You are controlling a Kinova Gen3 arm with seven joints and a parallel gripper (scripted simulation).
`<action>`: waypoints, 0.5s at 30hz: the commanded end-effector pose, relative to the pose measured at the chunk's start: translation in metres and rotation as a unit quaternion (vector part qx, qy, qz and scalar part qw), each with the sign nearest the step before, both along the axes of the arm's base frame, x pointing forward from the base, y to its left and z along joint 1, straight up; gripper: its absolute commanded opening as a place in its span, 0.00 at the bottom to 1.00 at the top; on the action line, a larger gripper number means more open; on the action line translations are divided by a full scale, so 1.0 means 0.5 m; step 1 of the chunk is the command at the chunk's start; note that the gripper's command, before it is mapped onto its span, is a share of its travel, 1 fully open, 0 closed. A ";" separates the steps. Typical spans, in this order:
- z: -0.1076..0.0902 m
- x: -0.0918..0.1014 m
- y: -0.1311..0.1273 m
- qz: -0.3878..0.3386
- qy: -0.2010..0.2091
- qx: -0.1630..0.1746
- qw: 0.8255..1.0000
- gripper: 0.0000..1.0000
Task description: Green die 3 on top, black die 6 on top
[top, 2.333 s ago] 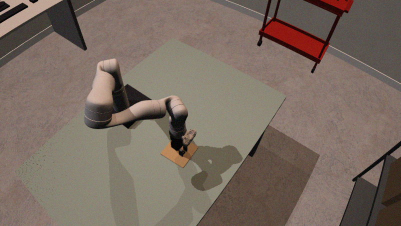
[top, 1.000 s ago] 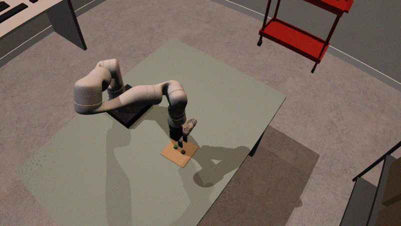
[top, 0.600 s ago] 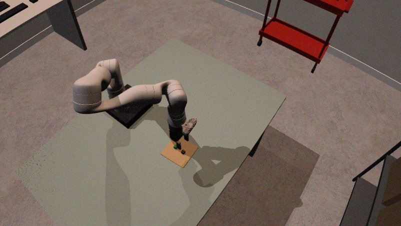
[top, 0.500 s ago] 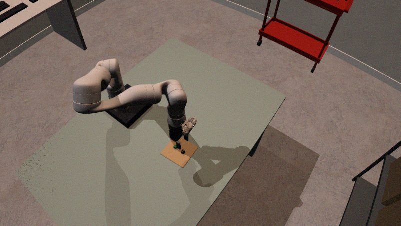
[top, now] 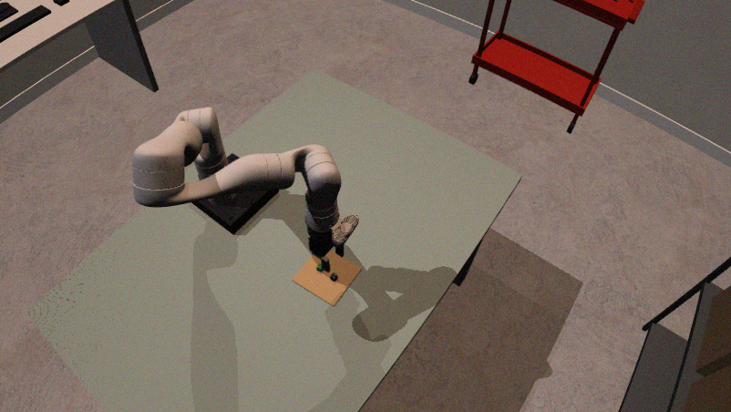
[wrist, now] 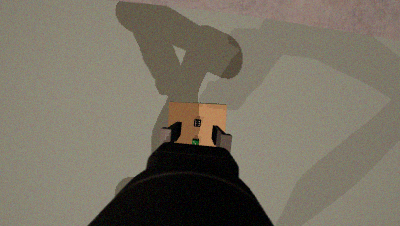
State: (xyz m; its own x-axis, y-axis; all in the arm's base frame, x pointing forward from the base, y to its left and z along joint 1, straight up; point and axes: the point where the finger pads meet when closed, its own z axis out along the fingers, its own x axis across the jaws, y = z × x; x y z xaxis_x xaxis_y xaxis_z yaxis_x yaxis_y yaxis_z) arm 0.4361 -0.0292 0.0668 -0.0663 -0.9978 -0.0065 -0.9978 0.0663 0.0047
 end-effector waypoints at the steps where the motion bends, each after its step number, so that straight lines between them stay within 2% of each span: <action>1: 0.011 0.002 -0.001 0.000 -0.002 -0.001 1.000 1.00; 5: 0.039 0.002 -0.001 0.000 -0.002 -0.001 1.000 1.00; 13: 0.120 0.002 -0.001 0.000 -0.002 -0.001 1.000 1.00; 15: 0.120 0.002 -0.001 0.000 -0.002 -0.001 1.000 1.00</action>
